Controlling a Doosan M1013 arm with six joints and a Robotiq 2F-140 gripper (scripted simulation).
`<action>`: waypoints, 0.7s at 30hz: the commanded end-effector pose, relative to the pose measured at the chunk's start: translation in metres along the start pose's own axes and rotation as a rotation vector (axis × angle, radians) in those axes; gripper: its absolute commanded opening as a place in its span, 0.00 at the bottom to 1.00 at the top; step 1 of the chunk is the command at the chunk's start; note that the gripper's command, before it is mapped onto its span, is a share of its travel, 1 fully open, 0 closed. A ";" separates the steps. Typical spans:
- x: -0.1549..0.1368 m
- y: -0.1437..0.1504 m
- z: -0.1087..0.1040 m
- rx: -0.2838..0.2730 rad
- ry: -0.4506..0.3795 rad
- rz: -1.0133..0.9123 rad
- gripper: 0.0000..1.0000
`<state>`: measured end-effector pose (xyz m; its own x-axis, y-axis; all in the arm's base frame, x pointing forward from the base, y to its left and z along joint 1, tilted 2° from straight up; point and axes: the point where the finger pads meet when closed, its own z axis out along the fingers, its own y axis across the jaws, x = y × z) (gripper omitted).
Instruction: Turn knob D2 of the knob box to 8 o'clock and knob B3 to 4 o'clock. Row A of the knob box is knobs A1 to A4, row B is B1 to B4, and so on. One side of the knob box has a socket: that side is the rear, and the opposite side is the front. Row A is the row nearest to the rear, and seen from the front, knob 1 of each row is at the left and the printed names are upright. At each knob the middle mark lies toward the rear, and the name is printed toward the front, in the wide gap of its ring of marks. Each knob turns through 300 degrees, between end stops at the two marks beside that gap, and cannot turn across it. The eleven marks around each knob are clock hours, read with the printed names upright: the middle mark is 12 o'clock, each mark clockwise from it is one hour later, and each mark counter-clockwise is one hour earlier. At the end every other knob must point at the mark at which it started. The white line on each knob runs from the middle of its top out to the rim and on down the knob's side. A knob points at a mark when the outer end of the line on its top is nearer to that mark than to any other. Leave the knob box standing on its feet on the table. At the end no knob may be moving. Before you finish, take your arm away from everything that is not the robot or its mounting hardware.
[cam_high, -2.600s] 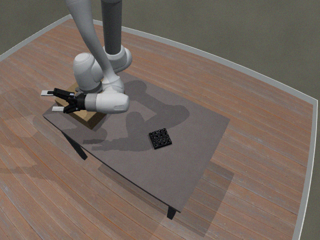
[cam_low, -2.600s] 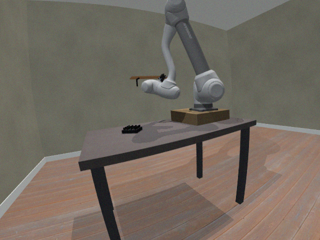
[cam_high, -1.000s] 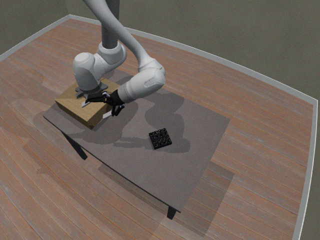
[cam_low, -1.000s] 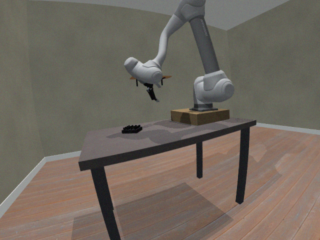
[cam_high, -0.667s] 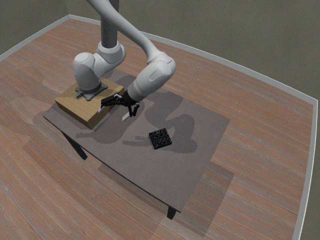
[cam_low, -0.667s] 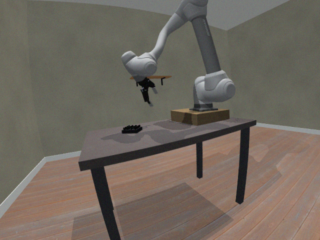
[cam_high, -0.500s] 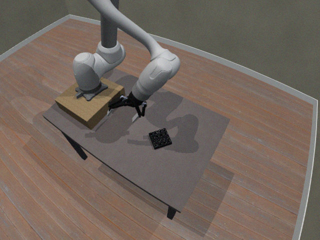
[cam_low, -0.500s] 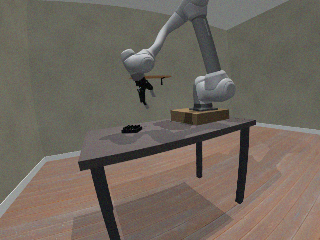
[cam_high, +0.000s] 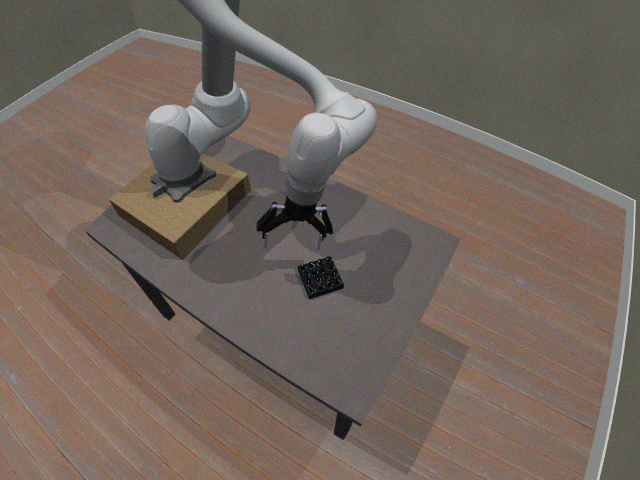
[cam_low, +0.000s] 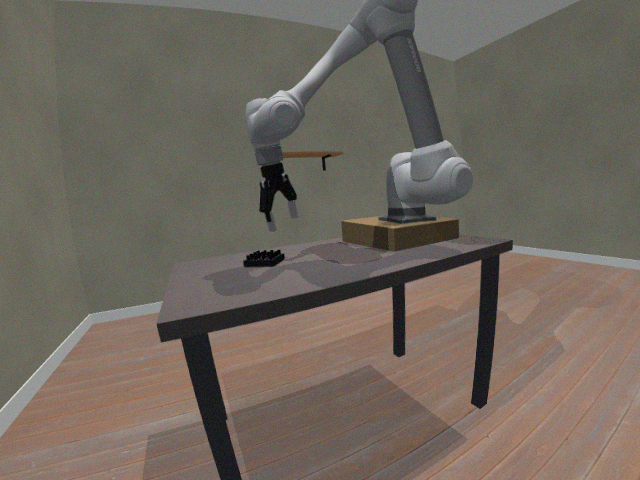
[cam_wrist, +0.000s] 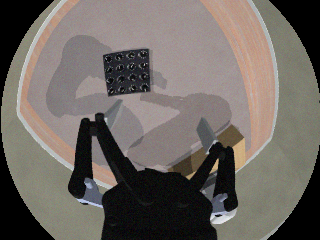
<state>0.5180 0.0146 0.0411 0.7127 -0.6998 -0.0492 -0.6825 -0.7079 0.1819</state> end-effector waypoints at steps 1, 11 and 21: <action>0.001 -0.043 0.012 0.123 0.011 0.002 1.00; 0.004 -0.067 0.018 0.194 0.023 0.009 1.00; 0.004 -0.067 0.018 0.194 0.023 0.009 1.00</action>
<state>0.5637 0.0581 0.0113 0.7086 -0.7051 -0.0258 -0.7055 -0.7086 -0.0106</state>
